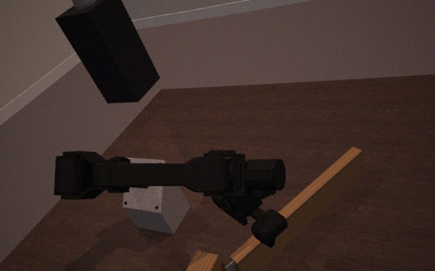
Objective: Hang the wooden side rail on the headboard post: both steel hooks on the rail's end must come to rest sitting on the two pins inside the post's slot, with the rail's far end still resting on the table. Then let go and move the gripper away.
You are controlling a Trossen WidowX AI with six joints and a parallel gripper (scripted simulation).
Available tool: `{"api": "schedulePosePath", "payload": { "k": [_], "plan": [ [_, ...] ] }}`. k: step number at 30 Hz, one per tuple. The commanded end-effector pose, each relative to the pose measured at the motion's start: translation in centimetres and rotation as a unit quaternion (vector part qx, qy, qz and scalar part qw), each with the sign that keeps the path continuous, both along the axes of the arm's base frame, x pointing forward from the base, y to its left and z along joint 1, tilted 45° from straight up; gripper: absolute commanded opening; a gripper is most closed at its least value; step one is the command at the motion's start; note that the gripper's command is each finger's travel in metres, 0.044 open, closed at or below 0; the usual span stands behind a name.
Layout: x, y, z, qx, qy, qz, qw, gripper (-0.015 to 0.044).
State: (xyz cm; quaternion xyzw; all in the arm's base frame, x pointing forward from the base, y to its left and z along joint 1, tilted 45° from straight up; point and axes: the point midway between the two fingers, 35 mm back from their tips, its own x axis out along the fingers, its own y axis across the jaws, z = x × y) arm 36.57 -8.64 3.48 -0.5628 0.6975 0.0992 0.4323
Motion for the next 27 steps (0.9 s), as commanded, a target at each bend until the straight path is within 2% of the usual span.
{"api": "schedulePosePath", "payload": {
  "k": [1,27],
  "plan": [
    [-0.2,-0.4,-0.6,-0.003,0.007,0.002,1.000,0.0440],
    [-0.3,-3.4,-3.5,-0.004,0.007,0.002,1.000,0.0440]
  ]
}}
